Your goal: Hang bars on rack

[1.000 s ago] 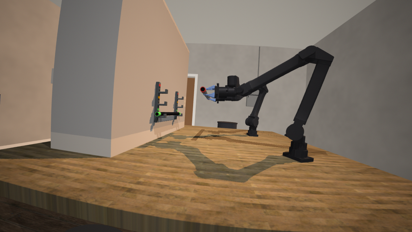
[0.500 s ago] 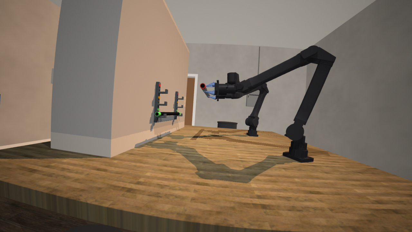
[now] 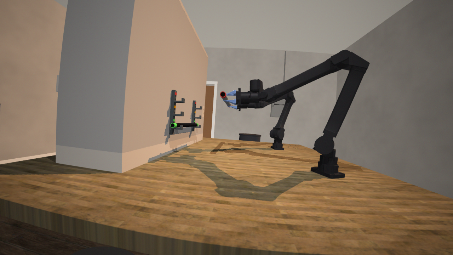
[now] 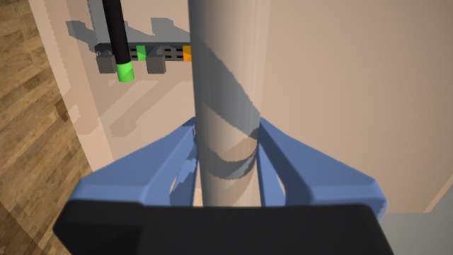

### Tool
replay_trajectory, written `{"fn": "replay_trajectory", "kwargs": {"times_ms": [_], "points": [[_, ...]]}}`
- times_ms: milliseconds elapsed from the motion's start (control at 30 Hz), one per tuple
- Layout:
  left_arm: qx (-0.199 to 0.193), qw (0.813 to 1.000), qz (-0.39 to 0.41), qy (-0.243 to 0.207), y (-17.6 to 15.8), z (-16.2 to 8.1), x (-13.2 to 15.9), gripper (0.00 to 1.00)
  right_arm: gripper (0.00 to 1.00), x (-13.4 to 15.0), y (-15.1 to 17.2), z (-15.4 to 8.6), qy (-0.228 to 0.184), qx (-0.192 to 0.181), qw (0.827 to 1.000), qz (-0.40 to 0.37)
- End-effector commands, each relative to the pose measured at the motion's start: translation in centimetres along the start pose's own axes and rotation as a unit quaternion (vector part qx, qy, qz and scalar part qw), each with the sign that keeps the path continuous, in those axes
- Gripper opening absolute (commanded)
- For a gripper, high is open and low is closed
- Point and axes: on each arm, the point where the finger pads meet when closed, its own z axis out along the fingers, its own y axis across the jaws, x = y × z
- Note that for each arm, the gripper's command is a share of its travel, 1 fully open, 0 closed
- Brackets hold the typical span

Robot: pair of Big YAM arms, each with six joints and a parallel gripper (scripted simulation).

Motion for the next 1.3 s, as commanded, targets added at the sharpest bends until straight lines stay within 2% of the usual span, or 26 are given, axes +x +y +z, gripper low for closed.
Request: {"fn": "replay_trajectory", "kwargs": {"times_ms": [0, 1267], "points": [[-0.045, 0.999, -0.02, 0.01, 6.12, 0.26, 0.34, 0.0, 0.0, 0.57, -5.81, 0.35, 0.008, 0.041, 0.999, 0.021], [-0.045, 0.999, -0.02, 0.01, 6.0, -0.05, 0.2, 0.0, 0.0, 0.7, -5.47, -0.04, 0.008, 0.041, 0.999, 0.021]]}}
